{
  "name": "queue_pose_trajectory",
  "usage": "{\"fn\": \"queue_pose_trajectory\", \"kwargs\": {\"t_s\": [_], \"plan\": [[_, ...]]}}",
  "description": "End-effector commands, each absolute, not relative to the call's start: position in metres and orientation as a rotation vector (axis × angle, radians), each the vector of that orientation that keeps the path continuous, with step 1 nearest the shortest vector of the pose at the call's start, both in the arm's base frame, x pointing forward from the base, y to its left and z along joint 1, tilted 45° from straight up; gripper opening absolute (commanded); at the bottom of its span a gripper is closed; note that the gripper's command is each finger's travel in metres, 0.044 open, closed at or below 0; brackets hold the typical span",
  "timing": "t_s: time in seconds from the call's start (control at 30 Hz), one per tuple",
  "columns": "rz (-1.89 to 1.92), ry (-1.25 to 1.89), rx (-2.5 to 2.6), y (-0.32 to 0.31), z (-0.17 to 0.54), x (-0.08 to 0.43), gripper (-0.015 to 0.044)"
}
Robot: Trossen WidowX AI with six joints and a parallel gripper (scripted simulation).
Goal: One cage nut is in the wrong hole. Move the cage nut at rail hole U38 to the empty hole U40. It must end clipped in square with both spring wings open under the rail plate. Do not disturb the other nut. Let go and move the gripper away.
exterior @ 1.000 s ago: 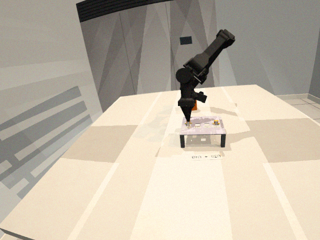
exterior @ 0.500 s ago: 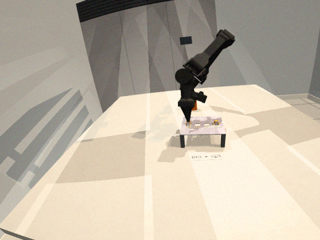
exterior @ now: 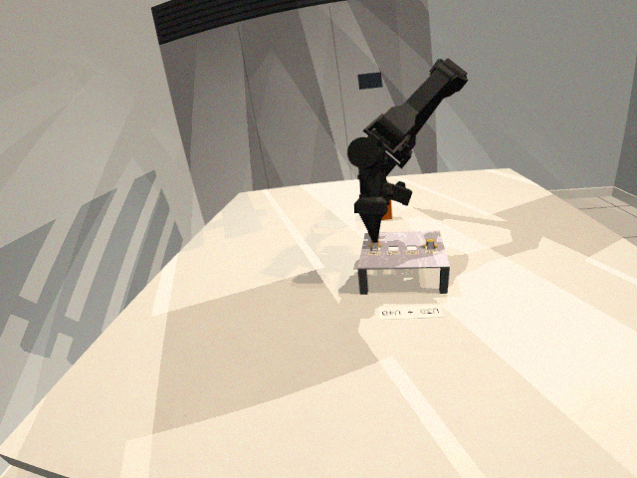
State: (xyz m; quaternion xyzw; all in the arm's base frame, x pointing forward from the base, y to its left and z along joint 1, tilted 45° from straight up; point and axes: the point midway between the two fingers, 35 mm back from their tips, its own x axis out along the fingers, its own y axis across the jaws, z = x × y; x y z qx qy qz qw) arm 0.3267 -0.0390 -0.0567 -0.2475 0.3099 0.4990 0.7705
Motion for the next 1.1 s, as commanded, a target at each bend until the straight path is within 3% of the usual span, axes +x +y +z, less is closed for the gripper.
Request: {"fn": "queue_pose_trajectory", "kwargs": {"t_s": [0.0, 1.07], "plan": [[1.087, 0.67, -0.54, -0.0395, -0.0559, 0.3281, 0.0028], [1.128, 0.684, -0.528, -0.0409, -0.0559, 0.3303, 0.0028]]}}
